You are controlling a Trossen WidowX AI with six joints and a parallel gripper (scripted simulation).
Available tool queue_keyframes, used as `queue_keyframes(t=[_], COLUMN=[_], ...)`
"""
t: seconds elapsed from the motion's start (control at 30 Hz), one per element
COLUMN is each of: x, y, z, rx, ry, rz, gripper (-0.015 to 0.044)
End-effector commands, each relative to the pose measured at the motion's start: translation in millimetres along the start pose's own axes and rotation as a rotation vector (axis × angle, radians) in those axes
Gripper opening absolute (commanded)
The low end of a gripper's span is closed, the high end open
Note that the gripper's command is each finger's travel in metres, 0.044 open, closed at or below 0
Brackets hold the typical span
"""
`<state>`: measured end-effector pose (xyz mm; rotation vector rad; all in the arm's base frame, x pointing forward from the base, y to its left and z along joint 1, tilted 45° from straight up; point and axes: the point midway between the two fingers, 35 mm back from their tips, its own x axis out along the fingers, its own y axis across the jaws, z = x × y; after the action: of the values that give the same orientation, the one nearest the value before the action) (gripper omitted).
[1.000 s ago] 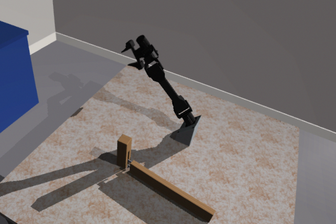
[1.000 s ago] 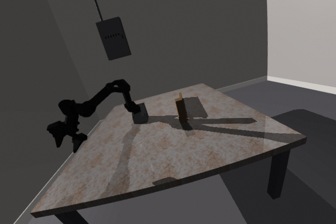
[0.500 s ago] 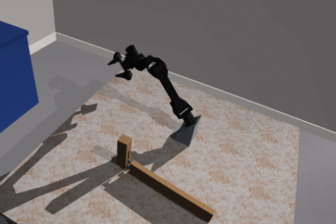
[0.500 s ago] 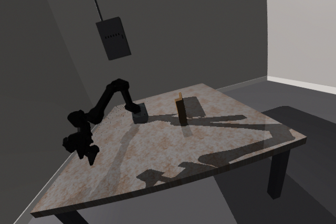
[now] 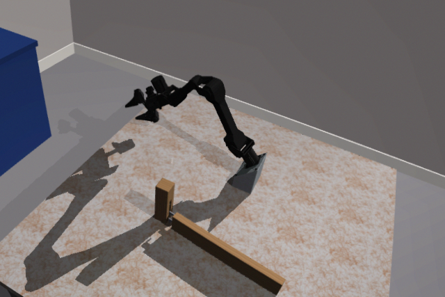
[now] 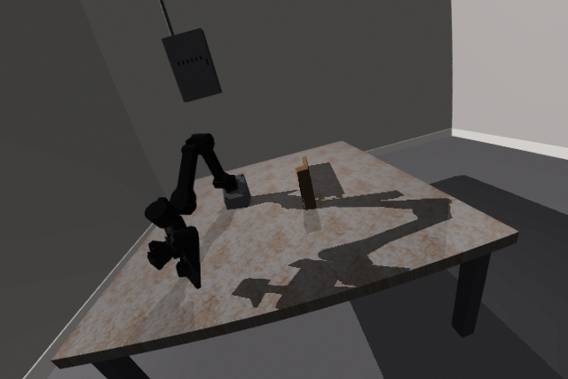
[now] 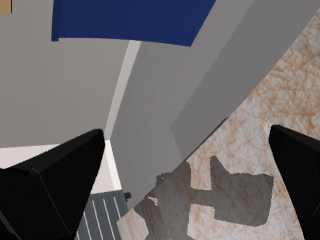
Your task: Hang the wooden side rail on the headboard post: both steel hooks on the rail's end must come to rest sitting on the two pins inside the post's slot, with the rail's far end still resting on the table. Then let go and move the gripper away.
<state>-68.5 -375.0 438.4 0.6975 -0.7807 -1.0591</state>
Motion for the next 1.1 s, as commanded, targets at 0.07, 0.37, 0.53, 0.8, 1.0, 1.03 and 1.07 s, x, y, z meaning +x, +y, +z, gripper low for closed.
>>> queue_keyframes(t=[0.07,0.37,0.53,0.8,1.0,1.03,1.07], x=[23.1,46.2,51.8,49.2,41.4,39.8,38.1], y=[10.3,32.0,46.1,70.5,85.0,87.3,89.5], z=[-44.2,-117.7,-160.4,-229.0,-267.2,-273.1,-278.9], rx=[-0.110,-0.286,-0.391,-0.571,-0.680,-0.697,-0.714], ry=[0.063,0.167,0.227,0.321,0.373,0.381,0.389], rz=[0.021,0.066,0.099,0.165,0.213,0.221,0.229], gripper=[0.0440,0.0440,0.0440,0.0440,0.0440,0.0440,0.0440])
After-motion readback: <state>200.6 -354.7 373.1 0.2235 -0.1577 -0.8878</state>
